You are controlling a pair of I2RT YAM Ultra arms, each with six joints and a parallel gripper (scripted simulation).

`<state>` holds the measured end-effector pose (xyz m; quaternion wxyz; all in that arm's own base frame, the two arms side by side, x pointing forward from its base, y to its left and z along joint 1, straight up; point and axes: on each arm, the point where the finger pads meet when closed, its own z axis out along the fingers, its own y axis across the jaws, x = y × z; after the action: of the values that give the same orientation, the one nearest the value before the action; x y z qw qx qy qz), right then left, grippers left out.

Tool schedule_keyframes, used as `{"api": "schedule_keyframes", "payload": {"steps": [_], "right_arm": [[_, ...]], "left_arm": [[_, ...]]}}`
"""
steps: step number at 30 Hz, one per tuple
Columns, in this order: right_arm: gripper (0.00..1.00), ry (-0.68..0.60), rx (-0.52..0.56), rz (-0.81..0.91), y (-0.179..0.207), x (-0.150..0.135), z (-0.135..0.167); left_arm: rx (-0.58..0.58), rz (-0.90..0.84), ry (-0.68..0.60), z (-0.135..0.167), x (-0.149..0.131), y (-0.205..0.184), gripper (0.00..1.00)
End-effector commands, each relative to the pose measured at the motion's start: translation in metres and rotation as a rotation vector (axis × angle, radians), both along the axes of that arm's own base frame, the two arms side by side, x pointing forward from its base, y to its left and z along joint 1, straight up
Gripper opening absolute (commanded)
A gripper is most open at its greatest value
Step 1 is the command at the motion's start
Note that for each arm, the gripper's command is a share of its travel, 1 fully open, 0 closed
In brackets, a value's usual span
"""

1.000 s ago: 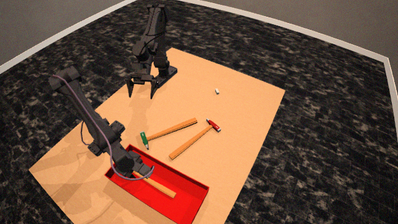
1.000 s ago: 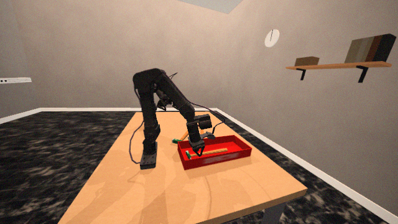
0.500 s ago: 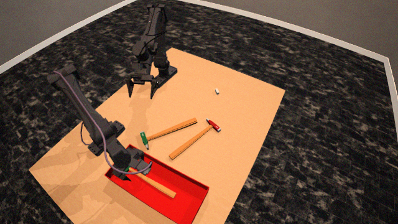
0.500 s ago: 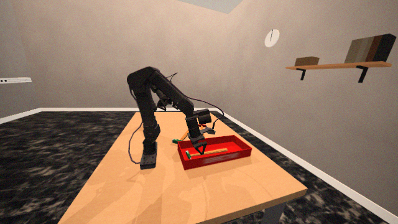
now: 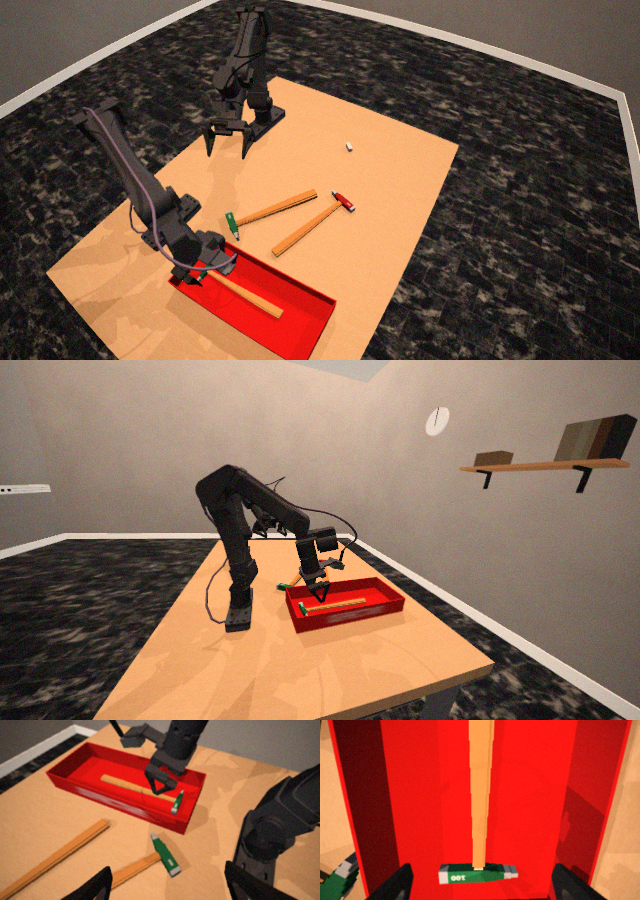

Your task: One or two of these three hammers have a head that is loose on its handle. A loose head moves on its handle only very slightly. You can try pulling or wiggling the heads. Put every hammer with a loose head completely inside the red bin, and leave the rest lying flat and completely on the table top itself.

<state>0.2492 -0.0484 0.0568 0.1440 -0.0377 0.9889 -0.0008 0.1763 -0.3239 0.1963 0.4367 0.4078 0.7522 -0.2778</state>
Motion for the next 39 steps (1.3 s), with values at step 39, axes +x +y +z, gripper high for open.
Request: {"api": "schedule_keyframes", "payload": {"steps": [39], "right_arm": [[1.0, -0.303, 0.015, -0.34, 0.004, -0.087, 0.051]], "left_arm": [[0.554, -0.029, 0.311, -0.101, 0.019, -0.055, 1.0]]}}
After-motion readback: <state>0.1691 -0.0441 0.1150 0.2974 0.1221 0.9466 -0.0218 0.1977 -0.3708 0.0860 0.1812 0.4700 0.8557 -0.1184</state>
